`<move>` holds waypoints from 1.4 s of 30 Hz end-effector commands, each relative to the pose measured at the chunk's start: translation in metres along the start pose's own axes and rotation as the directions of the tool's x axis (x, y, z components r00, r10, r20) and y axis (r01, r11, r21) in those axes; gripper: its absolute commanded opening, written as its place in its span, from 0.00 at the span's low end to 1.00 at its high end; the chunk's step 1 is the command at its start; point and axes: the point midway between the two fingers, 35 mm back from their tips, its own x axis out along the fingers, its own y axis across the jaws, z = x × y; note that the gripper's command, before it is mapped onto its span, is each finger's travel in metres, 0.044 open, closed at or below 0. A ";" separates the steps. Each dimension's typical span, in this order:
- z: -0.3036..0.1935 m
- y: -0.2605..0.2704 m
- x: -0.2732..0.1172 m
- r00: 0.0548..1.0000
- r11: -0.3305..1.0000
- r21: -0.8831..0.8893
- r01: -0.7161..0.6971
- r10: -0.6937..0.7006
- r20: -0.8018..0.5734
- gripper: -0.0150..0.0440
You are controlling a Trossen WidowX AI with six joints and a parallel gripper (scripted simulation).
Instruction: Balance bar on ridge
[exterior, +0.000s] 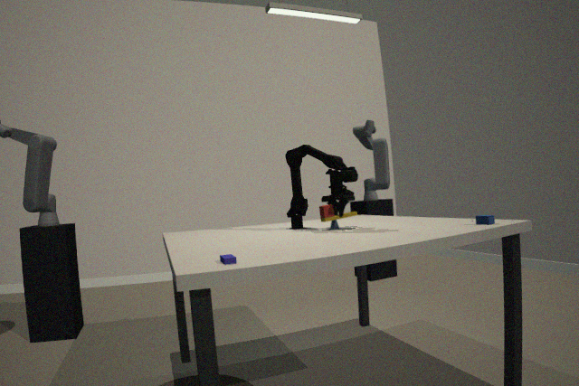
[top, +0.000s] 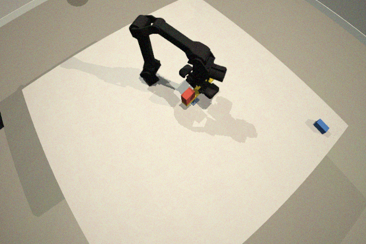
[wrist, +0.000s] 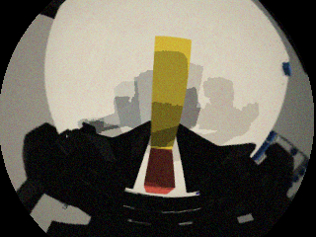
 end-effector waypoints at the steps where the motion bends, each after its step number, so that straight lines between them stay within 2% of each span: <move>1: 0.000 0.000 0.001 1.000 1.000 -0.002 0.003 -0.003 -0.001 0.25; 42: 0.000 0.000 0.004 1.000 1.000 -0.002 0.003 -0.003 -0.001 0.25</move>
